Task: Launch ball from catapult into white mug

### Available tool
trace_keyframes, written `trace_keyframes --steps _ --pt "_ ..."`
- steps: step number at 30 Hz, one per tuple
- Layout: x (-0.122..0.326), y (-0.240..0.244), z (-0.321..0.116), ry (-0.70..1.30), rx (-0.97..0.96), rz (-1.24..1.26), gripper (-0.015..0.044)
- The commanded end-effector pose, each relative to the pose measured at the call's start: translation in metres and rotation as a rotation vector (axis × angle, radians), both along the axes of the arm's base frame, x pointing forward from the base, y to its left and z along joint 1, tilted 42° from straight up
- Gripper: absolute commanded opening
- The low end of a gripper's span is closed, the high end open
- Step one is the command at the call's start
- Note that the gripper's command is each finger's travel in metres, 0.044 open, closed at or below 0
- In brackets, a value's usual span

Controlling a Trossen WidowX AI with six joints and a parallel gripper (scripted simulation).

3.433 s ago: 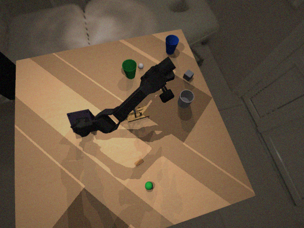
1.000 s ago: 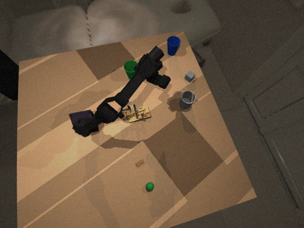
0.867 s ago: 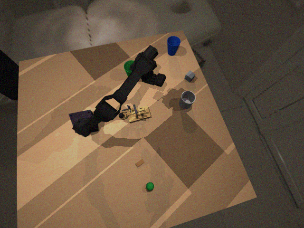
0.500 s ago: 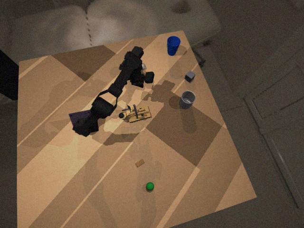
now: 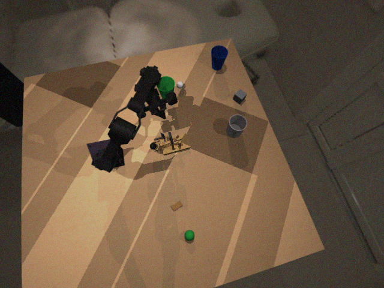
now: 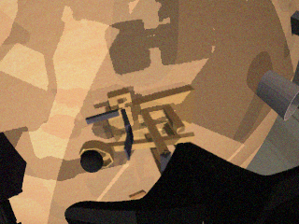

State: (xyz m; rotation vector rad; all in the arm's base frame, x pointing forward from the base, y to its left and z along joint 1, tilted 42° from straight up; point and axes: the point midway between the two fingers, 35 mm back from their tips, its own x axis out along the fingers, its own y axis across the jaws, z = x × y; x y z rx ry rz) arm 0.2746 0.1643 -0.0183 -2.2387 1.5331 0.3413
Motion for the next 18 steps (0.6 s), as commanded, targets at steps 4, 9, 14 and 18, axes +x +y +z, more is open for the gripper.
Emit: trace_keyframes --steps 4,9,14,18 --pt "-0.030 -0.017 0.000 0.139 -0.172 0.088 0.0000" --pt "-0.049 -0.030 0.003 0.237 -0.298 0.145 0.0000" --pt "-0.067 -0.043 0.009 0.333 -0.428 0.199 0.0000" --pt "-0.074 -0.049 0.012 0.378 -0.493 0.224 0.0000"
